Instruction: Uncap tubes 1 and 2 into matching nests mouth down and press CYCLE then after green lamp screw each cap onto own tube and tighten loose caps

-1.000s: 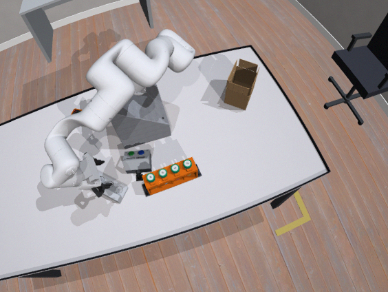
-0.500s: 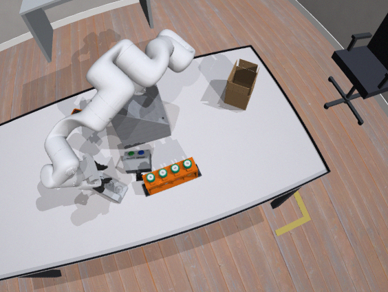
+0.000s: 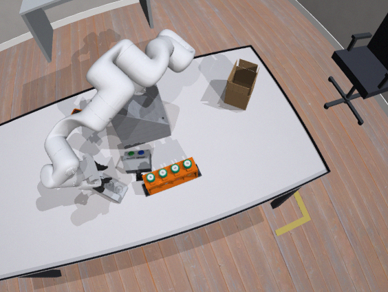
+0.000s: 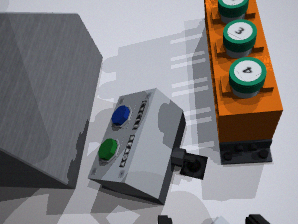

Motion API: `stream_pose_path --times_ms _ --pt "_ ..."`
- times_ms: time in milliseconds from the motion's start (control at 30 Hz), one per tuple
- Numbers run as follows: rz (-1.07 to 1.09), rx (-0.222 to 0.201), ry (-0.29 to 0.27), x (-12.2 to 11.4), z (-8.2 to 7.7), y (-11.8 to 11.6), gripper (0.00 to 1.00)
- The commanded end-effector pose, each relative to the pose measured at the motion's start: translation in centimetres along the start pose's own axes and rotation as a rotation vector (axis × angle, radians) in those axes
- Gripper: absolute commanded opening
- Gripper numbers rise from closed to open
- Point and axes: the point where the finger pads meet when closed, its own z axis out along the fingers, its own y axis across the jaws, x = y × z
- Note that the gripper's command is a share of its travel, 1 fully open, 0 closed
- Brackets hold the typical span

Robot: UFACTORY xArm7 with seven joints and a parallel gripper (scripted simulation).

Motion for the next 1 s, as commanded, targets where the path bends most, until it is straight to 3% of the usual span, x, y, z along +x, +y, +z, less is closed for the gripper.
stream_pose_path --times_ms 0,367,400,500,567,667,733,833,933,967 --pt "-0.001 -0.003 -0.004 0.0 -0.3 0.0 0.46" --pt "-0.001 -0.003 -0.005 0.0 -0.3 0.0 0.46" --pt "0.015 -0.007 -0.003 0.6 0.3 0.0 0.46" --pt "-0.021 -0.053 -0.081 1.1 0.4 1.5 0.46" --pt "-0.021 -0.053 -0.081 1.3 0.5 1.9 0.46" --pt "-0.035 -0.098 -0.156 2.2 1.2 2.7 0.46" --pt "-0.035 -0.098 -0.156 2.5 1.5 3.0 0.46" --pt "-0.042 -0.135 -0.225 3.6 2.4 3.5 0.46" --pt "-0.042 -0.140 -0.236 3.8 2.7 3.5 0.46" --pt "-0.043 -0.154 -0.266 4.2 3.1 3.5 0.46"
